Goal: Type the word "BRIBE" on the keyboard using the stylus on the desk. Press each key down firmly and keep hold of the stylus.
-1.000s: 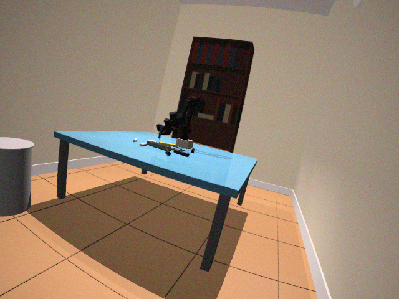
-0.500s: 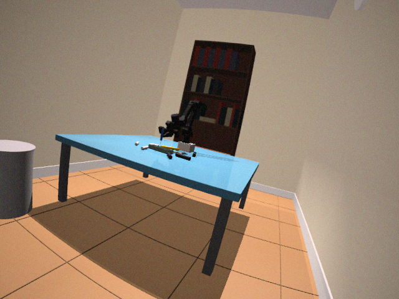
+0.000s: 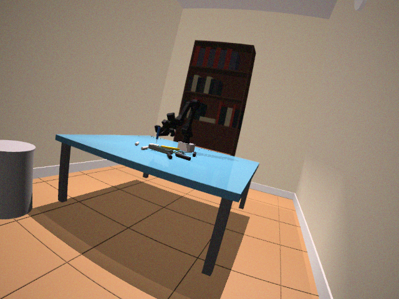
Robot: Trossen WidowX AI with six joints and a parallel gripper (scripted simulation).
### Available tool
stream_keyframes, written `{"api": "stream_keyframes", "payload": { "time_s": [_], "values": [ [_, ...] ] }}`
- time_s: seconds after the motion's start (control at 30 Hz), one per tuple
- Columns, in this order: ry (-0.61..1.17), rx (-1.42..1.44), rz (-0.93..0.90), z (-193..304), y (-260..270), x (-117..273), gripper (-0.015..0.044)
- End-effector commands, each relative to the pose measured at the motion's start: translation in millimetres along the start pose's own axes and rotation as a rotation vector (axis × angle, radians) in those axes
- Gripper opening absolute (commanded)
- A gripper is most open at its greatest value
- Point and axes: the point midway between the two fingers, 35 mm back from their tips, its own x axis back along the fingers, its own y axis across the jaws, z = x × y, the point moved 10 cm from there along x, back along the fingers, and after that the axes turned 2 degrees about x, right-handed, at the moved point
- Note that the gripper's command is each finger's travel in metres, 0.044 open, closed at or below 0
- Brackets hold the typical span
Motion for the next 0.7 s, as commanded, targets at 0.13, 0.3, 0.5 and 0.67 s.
{"api": "stream_keyframes", "payload": {
  "time_s": [0.13,0.3,0.5,0.67],
  "values": [
    [0.004,0.006,-0.004,14.2,-0.1,-6.8,0.0],
    [0.004,0.006,-0.004,15.6,0.0,-7.3,0.0],
    [0.004,0.006,-0.004,15.6,0.0,-7.3,0.0],
    [0.004,0.006,-0.004,15.6,0.1,-7.6,0.0026]
  ]
}}
